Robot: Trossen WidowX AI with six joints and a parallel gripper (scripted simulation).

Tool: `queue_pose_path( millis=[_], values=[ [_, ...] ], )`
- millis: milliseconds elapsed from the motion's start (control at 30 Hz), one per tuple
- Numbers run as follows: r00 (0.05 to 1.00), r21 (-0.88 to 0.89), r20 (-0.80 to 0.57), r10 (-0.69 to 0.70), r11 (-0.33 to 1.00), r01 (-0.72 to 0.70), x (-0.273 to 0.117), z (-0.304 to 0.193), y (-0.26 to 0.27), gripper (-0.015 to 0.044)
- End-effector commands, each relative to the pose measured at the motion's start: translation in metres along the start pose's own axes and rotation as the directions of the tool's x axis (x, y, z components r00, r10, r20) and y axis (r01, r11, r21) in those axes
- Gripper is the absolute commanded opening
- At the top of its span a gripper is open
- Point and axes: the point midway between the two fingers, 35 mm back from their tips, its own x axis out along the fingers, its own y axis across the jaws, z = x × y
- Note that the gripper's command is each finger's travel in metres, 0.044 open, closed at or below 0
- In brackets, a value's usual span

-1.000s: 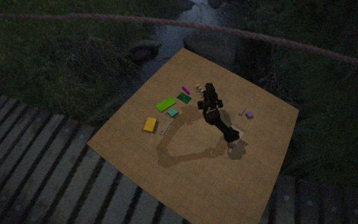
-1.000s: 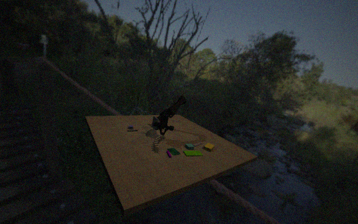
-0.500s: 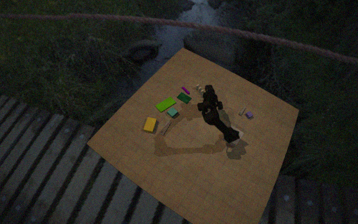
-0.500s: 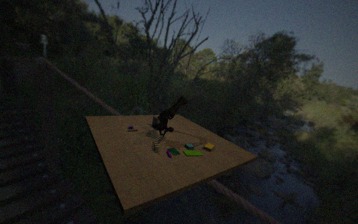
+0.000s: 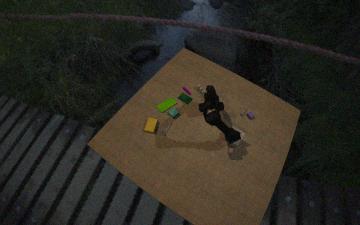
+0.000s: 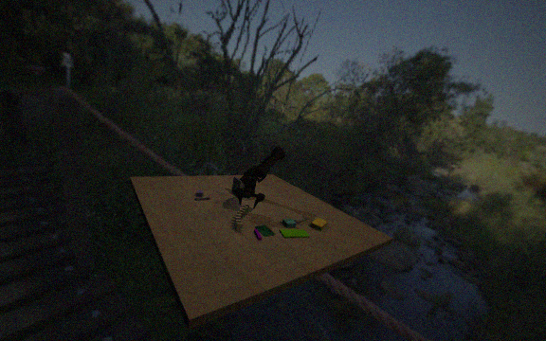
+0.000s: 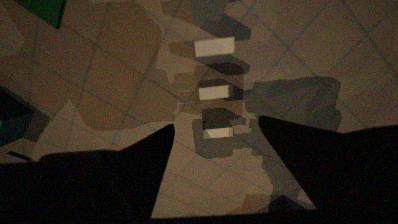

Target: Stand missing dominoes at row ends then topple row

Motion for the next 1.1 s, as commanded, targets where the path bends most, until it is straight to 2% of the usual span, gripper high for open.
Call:
queue_pose_path(
  millis=[0,167,233,367,433,500,567,667,800,900,967,1067],
  values=[
    [1.000,0.001,0.005,0.000,1.000,0.000,-0.020,0.005,0.001,0.0440],
    [1.000,-0.003,0.009,-0.005,1.000,0.005,-0.105,0.006,0.001,0.0440],
    [1.000,-0.005,0.007,-0.004,1.000,0.004,-0.126,0.002,-0.001,0.0440],
    [1.000,-0.005,0.007,-0.004,1.000,0.004,-0.129,0.001,-0.001,0.0440],
    [1.000,-0.073,0.007,-0.004,0.997,0.004,-0.126,0.000,0.000,0.0387],
    [1.000,-0.260,0.006,-0.003,0.966,0.005,-0.118,-0.004,0.000,0.0335],
    [1.000,-0.455,0.006,-0.003,0.891,0.005,-0.110,-0.009,0.000,0.0282],
    [1.000,-0.707,0.004,-0.002,0.707,0.005,-0.097,-0.016,0.001,0.0204],
    [1.000,-0.933,0.002,-0.001,0.359,0.002,-0.080,-0.027,0.000,0.0099],
    [1.000,-0.997,0.000,0.001,0.072,0.000,-0.069,-0.036,-0.001,0.0020],
    [1.000,-1.000,0.000,0.001,0.004,0.000,-0.066,-0.038,-0.001,0.0000],
    [1.000,-1.000,0.000,0.001,0.004,0.000,-0.066,-0.038,-0.001,0.0000]
  ],
)
